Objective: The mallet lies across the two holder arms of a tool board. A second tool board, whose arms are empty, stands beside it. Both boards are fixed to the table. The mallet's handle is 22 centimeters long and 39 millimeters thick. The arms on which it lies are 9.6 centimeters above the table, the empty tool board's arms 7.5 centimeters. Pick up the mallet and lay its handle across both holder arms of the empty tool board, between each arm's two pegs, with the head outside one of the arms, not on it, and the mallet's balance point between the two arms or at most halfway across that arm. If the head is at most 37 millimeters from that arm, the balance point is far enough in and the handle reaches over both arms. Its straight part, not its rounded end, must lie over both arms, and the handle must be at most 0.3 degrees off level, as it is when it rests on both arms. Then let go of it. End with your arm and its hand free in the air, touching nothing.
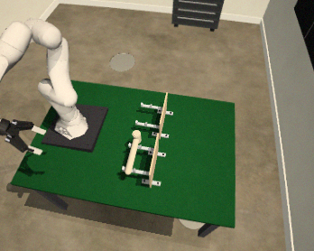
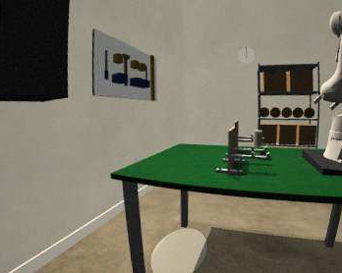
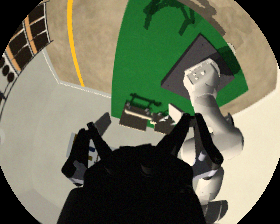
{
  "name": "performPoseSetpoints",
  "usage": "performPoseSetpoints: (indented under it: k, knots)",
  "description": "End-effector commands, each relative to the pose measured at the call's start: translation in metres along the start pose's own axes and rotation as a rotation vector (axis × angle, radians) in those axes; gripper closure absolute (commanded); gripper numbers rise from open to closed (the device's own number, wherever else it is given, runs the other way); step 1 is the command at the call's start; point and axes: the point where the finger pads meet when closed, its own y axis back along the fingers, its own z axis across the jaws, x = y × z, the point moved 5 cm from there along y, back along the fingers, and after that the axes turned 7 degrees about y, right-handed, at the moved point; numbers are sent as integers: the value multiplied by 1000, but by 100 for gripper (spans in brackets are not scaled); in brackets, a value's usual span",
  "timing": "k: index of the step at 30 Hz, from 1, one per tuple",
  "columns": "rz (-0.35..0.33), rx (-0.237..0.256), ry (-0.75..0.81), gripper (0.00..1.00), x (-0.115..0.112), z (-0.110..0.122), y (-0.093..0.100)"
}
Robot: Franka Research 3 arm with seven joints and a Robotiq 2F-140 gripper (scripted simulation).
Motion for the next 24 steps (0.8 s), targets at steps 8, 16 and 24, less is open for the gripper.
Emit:
performPoseSetpoints:
  k: [8,16,24]
  knots:
    - [0,0,0,0,0,0,0]
    - [0,0,0,0,0,0,0]
    - [24,-47,23,0,-2,-13,-9]
